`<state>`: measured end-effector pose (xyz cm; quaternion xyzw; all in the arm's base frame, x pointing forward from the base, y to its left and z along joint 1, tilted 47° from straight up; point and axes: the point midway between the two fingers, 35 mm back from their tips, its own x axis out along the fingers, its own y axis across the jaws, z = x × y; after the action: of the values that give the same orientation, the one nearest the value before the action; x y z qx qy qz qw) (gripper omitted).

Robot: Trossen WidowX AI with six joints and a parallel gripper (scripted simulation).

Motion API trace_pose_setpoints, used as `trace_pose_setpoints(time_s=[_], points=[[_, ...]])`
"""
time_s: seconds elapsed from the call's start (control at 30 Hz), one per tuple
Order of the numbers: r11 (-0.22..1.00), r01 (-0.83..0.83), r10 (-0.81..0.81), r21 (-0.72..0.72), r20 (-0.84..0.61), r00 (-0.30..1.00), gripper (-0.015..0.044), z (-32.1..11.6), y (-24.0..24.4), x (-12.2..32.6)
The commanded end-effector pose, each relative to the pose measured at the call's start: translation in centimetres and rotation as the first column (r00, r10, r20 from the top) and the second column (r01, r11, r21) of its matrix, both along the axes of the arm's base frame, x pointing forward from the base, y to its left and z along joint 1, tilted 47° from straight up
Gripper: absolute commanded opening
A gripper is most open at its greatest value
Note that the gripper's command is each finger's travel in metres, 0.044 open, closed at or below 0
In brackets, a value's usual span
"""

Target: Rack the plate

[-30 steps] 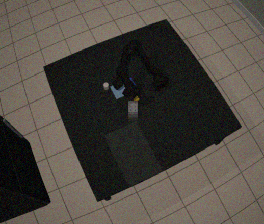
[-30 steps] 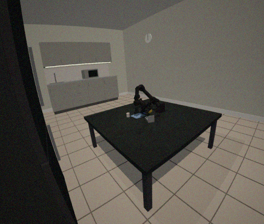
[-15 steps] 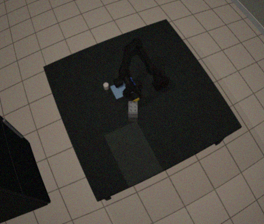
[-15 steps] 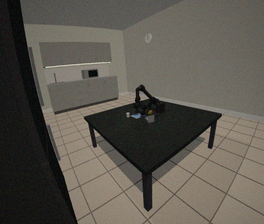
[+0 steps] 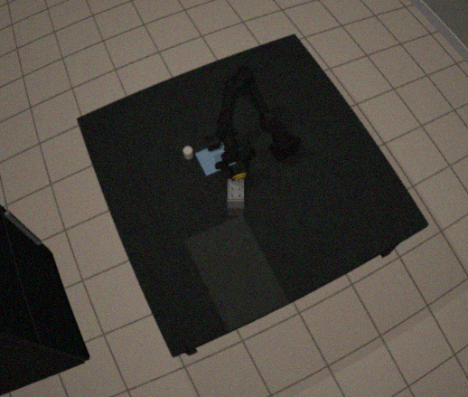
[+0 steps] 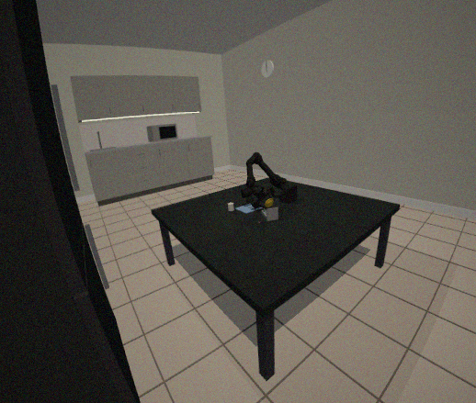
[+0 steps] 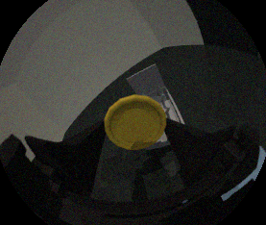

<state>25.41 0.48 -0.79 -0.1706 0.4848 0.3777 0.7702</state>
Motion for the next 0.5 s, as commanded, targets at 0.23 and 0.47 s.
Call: trace_pose_setpoints(time_s=[0.23,0.47], points=[[0.986,-0.168,0.166,-0.013,0.255,0.953,0.0,0.4,-0.8,-0.3],[0.962,-0.26,0.271,-0.084,0.422,0.865,0.0,0.9,-1.5,-0.5]])
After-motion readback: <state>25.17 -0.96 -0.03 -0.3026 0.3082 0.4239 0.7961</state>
